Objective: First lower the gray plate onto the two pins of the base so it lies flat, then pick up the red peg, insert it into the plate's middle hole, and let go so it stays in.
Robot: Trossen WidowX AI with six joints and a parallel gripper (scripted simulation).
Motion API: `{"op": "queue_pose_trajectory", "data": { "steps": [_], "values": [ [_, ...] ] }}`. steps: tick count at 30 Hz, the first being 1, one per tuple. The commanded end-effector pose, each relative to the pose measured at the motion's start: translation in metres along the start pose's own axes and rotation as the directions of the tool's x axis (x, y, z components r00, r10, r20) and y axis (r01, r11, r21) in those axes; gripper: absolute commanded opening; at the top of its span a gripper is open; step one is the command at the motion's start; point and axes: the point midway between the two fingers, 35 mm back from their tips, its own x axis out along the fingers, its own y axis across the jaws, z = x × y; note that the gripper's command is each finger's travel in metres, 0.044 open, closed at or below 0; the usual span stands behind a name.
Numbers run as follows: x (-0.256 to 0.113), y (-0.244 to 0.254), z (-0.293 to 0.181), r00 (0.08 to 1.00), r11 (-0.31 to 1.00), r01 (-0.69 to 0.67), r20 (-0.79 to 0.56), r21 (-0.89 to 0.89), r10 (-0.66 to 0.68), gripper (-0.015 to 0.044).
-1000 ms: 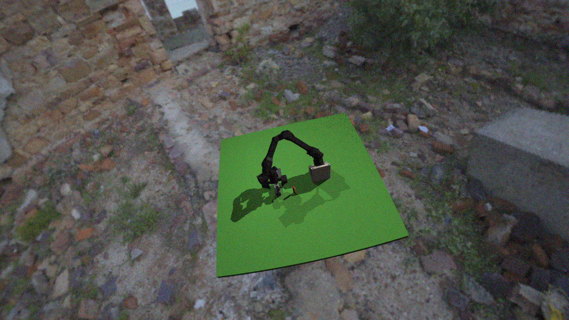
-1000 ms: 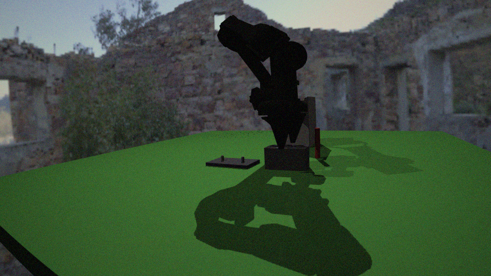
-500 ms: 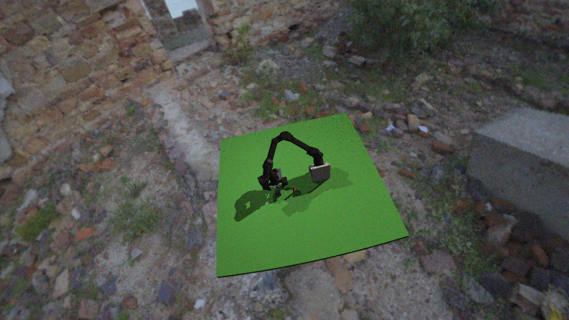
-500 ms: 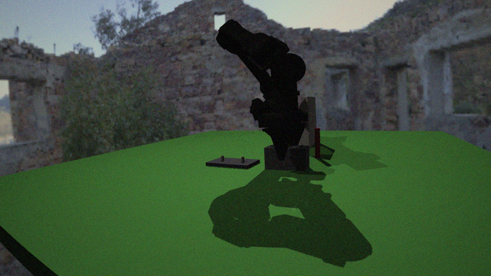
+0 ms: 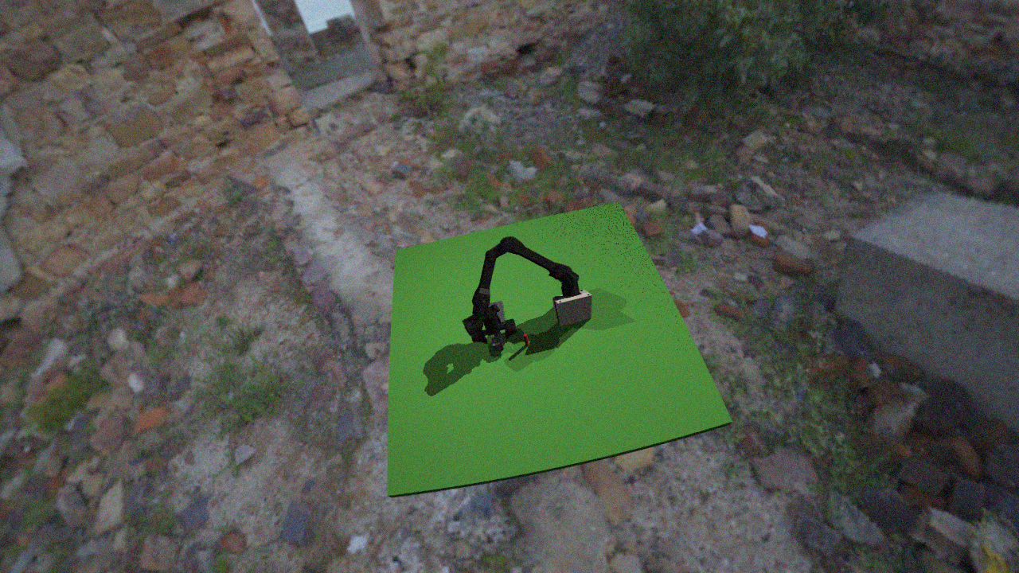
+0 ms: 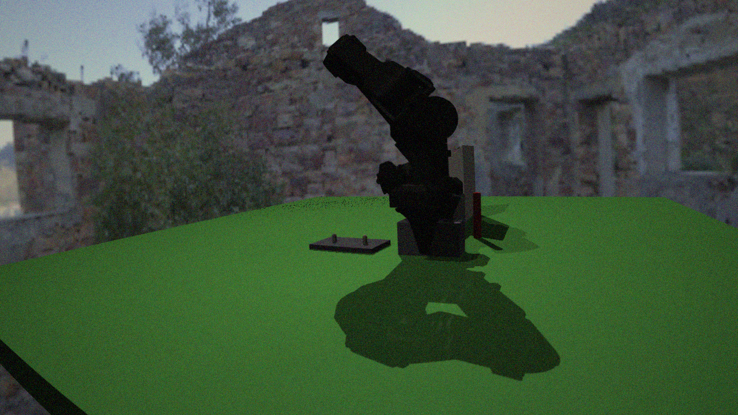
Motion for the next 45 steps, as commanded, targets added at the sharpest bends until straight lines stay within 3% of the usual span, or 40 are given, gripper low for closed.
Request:
{"op": "queue_pose_trajectory", "data": {
  "steps": [1,6,13,18,45],
  "values": [
    [0.002,-0.002,0.001,1.0,1.0,0.003,0.006,-0.006,-0.003,0.0309],
    [0.002,-0.002,0.001,1.0,1.0,0.003,0.006,-0.006,-0.003,0.0177],
    [0.002,-0.002,0.001,1.0,1.0,0.003,0.006,-0.006,-0.003,0.0131],
    [-0.003,0.0,0.001,1.0,1.0,-0.011,-0.005,-0.03,0.01,0.0],
    [-0.085,0.004,-0.005,1.0,1.0,-0.008,-0.014,-0.029,0.008,0.0]
  ]
}}
